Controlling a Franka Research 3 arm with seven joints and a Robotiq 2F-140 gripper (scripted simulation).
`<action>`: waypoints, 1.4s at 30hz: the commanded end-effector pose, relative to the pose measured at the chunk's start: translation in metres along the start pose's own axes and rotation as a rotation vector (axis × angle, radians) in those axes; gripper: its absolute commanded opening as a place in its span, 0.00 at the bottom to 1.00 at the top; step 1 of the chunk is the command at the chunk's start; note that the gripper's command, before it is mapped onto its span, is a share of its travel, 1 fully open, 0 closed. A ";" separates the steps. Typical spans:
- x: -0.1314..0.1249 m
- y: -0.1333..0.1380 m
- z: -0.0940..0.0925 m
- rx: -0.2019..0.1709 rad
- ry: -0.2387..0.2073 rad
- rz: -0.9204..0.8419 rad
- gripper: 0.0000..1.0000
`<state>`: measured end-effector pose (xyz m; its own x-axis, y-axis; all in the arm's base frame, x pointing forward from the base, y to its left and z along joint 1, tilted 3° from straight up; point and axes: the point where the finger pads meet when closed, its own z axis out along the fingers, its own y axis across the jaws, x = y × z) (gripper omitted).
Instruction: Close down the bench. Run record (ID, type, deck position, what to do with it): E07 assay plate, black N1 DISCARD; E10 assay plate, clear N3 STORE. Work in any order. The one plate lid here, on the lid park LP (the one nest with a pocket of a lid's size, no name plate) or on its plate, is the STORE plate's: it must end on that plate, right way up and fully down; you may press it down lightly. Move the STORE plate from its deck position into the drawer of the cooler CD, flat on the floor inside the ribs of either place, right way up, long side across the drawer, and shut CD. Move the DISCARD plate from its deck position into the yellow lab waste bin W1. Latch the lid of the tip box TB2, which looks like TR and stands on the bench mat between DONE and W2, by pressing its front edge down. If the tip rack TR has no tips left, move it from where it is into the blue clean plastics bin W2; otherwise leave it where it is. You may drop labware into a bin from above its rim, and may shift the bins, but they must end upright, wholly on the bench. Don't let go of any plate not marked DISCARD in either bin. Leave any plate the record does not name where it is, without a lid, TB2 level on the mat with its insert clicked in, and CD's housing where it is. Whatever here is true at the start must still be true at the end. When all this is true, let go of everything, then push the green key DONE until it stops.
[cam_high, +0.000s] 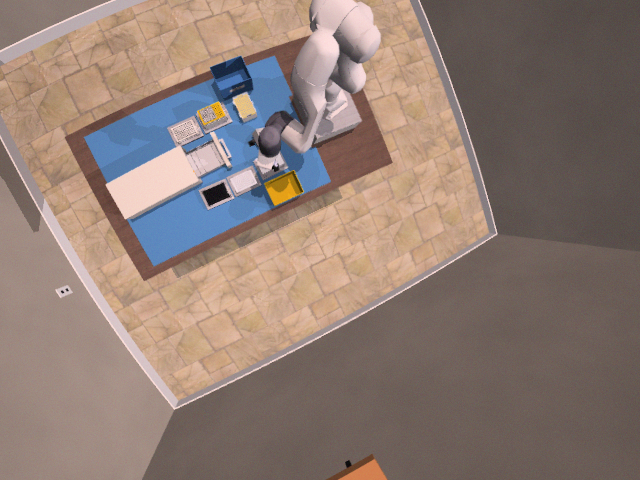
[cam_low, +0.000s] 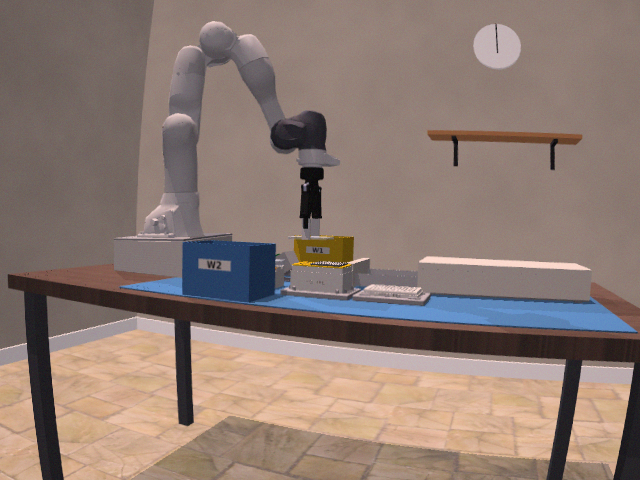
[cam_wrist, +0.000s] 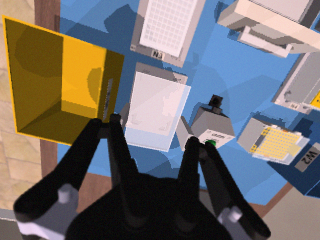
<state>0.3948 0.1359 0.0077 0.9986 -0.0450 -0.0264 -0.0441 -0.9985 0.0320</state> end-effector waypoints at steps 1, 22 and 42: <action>-0.004 0.002 -0.003 -0.006 -0.011 0.004 0.00; -0.004 0.002 -0.025 -0.006 -0.011 0.004 0.00; 0.023 -0.001 -0.025 -0.006 -0.010 0.042 0.00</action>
<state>0.4131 0.1382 0.0325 0.9967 -0.0746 -0.0309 -0.0734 -0.9966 0.0381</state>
